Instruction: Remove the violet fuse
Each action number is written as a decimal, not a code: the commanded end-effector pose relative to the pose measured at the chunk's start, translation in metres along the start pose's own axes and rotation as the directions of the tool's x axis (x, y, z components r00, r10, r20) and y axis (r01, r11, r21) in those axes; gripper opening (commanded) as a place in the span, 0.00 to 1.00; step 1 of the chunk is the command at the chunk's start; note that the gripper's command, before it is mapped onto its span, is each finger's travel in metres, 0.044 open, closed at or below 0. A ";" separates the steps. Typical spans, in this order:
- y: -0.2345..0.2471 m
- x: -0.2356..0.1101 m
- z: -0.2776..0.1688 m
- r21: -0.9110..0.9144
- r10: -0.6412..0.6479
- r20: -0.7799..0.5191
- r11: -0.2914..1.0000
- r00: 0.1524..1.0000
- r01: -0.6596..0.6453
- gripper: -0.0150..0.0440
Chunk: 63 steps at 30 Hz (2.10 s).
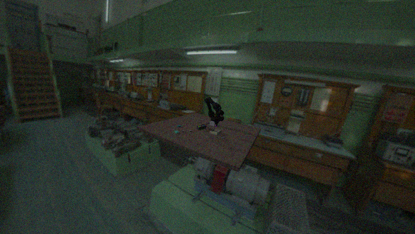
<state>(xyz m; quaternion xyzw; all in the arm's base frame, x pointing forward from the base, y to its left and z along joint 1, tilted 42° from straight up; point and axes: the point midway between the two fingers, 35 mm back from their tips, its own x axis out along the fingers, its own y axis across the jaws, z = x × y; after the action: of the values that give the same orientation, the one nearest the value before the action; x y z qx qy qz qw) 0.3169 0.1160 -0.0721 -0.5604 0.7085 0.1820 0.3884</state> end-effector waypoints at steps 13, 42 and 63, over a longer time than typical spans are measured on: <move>0.000 0.022 0.002 0.012 0.007 -0.002 1.000 1.000 -0.007 0.25; 0.000 0.036 0.003 0.019 0.007 0.004 1.000 1.000 -0.007 0.81; 0.000 0.001 0.002 0.007 0.001 0.000 1.000 1.000 -0.001 0.81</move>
<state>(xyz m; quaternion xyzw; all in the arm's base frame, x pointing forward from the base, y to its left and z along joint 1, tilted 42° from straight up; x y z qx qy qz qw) 0.3177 0.1165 -0.0746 -0.5588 0.7095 0.1798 0.3899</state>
